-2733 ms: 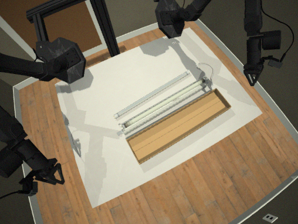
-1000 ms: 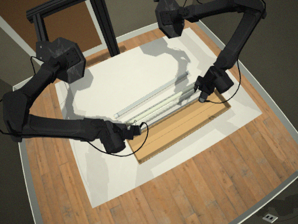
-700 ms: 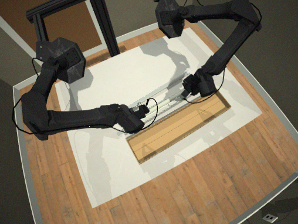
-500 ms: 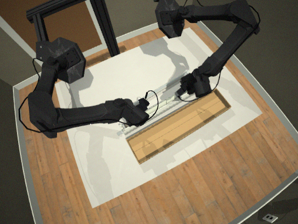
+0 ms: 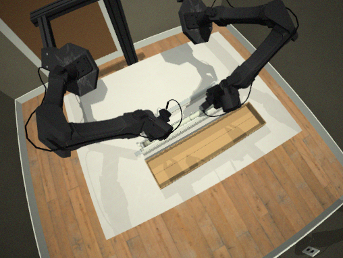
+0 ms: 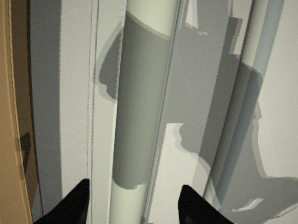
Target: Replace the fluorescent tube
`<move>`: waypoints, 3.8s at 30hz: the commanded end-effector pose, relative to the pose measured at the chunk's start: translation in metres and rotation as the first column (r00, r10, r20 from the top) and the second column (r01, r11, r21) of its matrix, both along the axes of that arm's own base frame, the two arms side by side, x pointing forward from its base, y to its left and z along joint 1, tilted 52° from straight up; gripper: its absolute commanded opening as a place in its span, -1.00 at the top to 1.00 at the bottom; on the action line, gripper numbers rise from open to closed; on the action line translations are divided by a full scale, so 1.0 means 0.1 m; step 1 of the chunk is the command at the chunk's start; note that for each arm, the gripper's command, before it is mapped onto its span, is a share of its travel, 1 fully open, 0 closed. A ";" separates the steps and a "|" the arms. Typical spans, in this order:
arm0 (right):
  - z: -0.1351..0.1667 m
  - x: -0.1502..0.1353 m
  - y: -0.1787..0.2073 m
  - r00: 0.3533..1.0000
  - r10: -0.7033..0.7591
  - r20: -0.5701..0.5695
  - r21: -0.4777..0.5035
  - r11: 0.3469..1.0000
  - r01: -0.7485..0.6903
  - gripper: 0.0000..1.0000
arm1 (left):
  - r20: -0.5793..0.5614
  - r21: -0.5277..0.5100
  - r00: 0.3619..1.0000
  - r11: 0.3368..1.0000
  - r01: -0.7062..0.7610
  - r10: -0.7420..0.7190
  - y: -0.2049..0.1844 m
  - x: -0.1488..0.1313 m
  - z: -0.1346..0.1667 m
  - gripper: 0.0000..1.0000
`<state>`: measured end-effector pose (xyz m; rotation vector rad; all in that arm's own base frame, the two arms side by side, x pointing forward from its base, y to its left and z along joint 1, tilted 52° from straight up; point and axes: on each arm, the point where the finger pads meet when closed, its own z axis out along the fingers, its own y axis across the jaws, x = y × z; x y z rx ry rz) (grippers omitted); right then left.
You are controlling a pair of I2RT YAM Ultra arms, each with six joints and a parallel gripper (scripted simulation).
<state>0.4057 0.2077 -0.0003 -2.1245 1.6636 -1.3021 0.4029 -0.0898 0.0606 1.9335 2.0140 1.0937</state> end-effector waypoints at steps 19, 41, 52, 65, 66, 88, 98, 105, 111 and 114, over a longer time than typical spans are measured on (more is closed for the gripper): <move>-0.30 0.43 -0.11 1.000 0.020 0.017 0.027 0.999 -0.020 0.02 | 0.034 -0.021 0.999 0.999 0.026 -0.025 0.12 0.40 -0.30 0.02; -0.29 0.31 -0.06 0.999 0.035 -0.001 0.014 0.999 -0.035 0.02 | 0.033 -0.022 0.999 0.999 0.036 -0.035 0.05 0.32 -0.24 0.78; -0.31 0.28 -0.08 0.999 0.030 -0.015 0.006 1.000 -0.030 0.78 | 0.033 -0.022 0.999 0.999 0.036 -0.035 0.05 0.32 -0.24 0.78; -0.31 0.28 -0.08 0.999 0.030 -0.015 0.006 1.000 -0.030 0.78 | 0.033 -0.022 0.999 0.999 0.036 -0.035 0.05 0.32 -0.24 0.78; -0.31 0.28 -0.08 0.999 0.030 -0.015 0.006 1.000 -0.030 0.78 | 0.033 -0.022 0.999 0.999 0.036 -0.035 0.05 0.32 -0.24 0.78; -0.35 0.30 -0.07 0.999 0.020 -0.033 0.006 1.000 -0.020 0.78 | -0.005 -0.022 1.000 1.000 0.021 -0.021 0.06 0.30 -0.30 0.78; -0.41 0.29 -0.08 0.998 0.014 -0.056 0.000 1.000 -0.014 0.78 | -0.024 -0.021 0.999 1.000 0.023 -0.023 0.06 0.30 -0.32 0.78; -0.30 0.36 -0.14 0.999 -0.005 -0.040 0.018 1.000 0.006 0.78 | -0.022 -0.024 0.999 0.999 0.024 -0.024 0.06 0.31 -0.29 0.78; -0.38 0.34 -0.16 0.998 -0.010 -0.061 0.009 1.000 0.011 0.78 | -0.046 -0.021 0.999 1.000 0.019 -0.020 0.07 0.29 -0.37 0.78; -0.42 0.31 -0.10 0.998 0.004 -0.067 0.005 1.000 -0.003 0.78 | -0.025 -0.031 0.999 0.999 0.019 -0.020 0.06 0.32 -0.27 0.78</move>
